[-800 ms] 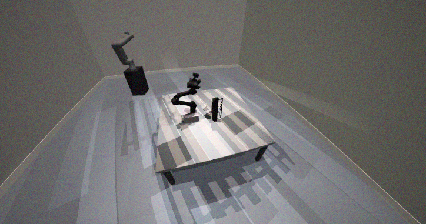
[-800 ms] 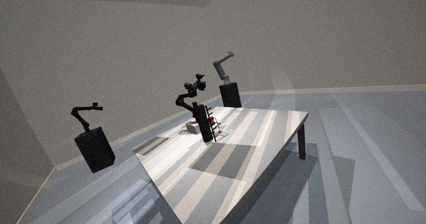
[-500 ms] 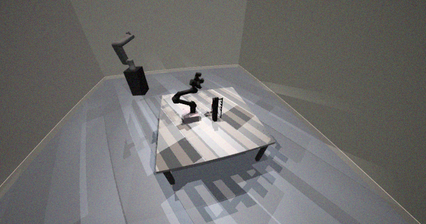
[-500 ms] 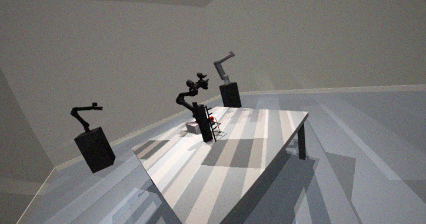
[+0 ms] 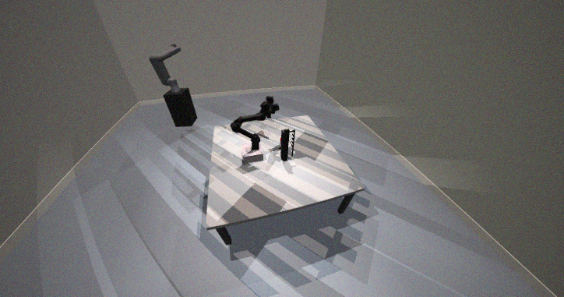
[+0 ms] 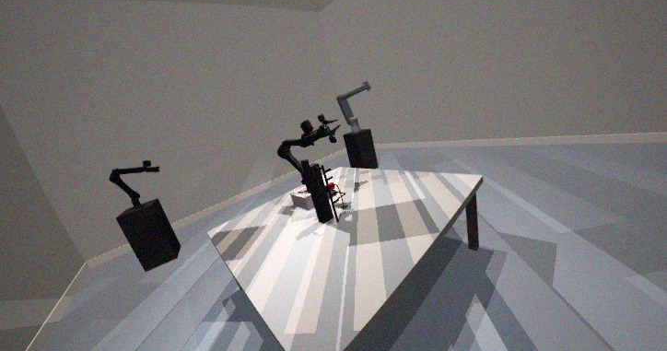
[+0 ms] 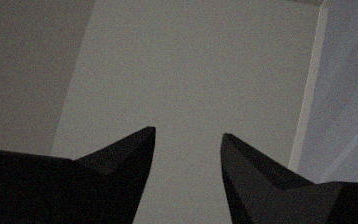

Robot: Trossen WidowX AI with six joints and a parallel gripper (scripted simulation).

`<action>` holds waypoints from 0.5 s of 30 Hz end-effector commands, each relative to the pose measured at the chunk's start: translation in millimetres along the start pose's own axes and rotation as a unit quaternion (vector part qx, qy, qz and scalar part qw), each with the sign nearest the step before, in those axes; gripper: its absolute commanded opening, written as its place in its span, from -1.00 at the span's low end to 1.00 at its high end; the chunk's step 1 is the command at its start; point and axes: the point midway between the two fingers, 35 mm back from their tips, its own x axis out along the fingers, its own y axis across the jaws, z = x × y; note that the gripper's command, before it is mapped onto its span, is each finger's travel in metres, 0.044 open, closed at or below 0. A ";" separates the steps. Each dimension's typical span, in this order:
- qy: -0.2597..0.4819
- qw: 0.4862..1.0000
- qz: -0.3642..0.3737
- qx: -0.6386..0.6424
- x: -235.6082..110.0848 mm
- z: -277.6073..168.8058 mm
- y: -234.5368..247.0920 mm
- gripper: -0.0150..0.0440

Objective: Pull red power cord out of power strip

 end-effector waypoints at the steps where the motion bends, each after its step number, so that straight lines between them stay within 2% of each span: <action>1: -0.085 0.972 -0.132 -0.175 6.4 60.6 -52.7 0.05; 8: -0.084 0.915 -0.260 -0.298 -2.5 92.1 -97.5 0.05; 15: -0.016 0.825 -0.392 -0.407 -22.6 113.6 -144.1 0.05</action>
